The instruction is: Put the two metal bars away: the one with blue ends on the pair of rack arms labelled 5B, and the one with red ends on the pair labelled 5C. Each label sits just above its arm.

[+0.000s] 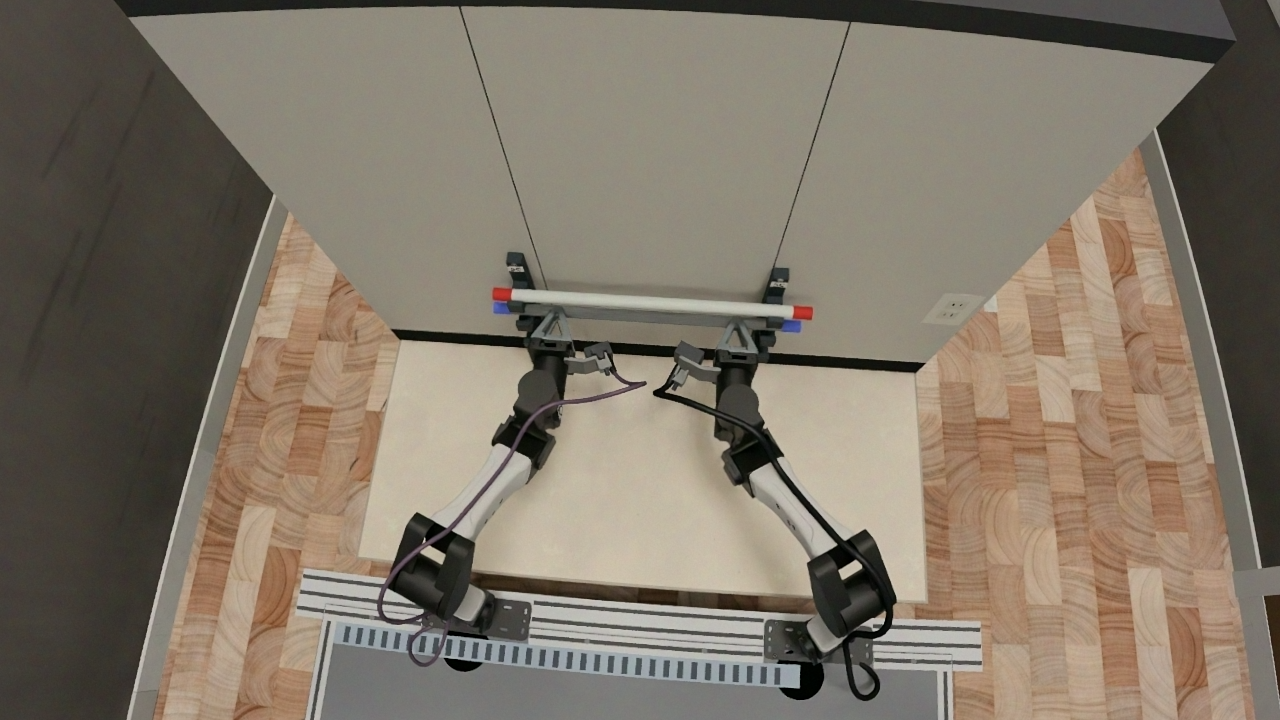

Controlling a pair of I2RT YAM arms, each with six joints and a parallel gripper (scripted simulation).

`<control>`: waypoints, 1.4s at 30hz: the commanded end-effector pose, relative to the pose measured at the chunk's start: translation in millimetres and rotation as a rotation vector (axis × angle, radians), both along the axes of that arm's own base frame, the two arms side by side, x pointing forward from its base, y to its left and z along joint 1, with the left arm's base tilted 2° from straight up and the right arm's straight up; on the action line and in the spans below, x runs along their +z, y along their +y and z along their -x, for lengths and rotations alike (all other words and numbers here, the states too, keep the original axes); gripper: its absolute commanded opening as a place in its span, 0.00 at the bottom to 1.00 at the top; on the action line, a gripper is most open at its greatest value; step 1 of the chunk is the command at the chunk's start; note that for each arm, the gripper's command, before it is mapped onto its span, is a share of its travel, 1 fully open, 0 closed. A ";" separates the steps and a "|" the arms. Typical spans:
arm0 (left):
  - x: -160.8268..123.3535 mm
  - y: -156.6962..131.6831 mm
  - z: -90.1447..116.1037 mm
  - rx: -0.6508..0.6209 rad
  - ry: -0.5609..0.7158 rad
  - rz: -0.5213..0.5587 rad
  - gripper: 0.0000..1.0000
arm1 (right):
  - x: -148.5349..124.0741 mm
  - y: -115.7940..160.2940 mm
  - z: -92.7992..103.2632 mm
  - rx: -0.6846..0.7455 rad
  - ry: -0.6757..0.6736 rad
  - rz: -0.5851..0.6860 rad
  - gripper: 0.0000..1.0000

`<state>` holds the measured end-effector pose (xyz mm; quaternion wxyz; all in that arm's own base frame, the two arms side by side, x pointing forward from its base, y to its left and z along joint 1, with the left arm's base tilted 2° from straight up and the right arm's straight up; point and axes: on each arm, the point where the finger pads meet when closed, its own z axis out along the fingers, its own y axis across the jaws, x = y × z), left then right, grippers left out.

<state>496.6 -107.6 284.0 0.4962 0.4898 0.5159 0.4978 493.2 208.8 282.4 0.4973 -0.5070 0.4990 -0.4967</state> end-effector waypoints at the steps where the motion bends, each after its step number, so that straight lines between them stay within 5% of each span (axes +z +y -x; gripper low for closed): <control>1: 2.2 3.9 -1.8 0.008 -0.030 0.002 0.16 | -0.8 2.0 -2.9 0.008 -0.019 -0.003 0.16; 42: 2.2 3.8 -0.6 0.008 -0.030 0.002 0.64 | -0.8 2.0 -1.7 0.008 -0.019 -0.003 0.64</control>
